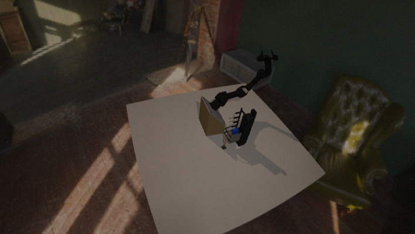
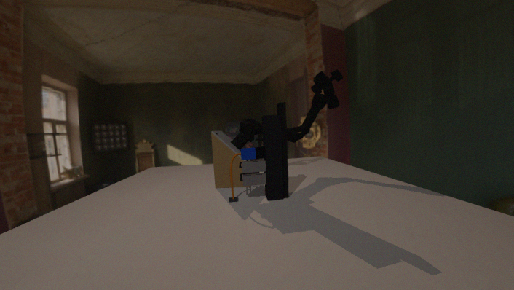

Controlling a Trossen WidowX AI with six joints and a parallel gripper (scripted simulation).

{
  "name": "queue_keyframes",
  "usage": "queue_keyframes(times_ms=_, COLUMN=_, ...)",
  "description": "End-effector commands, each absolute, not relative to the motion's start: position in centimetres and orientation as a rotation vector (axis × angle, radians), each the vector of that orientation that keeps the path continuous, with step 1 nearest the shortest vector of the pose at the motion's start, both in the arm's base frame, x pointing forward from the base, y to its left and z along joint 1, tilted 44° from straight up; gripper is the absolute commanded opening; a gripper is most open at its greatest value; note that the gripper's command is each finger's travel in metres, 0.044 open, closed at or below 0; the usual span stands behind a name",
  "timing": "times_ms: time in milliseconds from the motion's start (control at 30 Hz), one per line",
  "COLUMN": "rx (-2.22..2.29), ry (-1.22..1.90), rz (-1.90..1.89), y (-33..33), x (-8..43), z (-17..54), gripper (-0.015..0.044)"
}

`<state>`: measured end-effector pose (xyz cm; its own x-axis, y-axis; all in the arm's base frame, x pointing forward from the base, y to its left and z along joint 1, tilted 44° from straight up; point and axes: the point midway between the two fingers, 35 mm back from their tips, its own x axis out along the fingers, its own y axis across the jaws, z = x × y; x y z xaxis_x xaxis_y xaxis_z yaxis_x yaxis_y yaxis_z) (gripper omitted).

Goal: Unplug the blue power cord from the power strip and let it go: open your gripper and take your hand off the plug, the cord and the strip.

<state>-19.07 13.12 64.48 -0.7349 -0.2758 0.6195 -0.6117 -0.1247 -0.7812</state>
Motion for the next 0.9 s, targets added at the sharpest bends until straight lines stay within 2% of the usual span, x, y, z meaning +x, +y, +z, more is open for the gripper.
queue_keyframes(times_ms=0, rx=1.001, ry=-1.898, rz=1.931, y=12.9, x=-18.9, z=64.6, gripper=0.0374)
queue_keyframes(times_ms=267, rx=1.241, ry=-2.05, rz=1.373, y=2.8, x=-13.3, z=67.5, gripper=0.0164)
queue_keyframes(times_ms=600, rx=1.532, ry=-1.963, rz=0.717, y=-9.0, x=-3.9, z=67.2, gripper=0.016)
queue_keyframes(times_ms=867, rx=1.688, ry=-1.726, rz=0.145, y=-18.1, x=5.7, z=63.1, gripper=0.016)
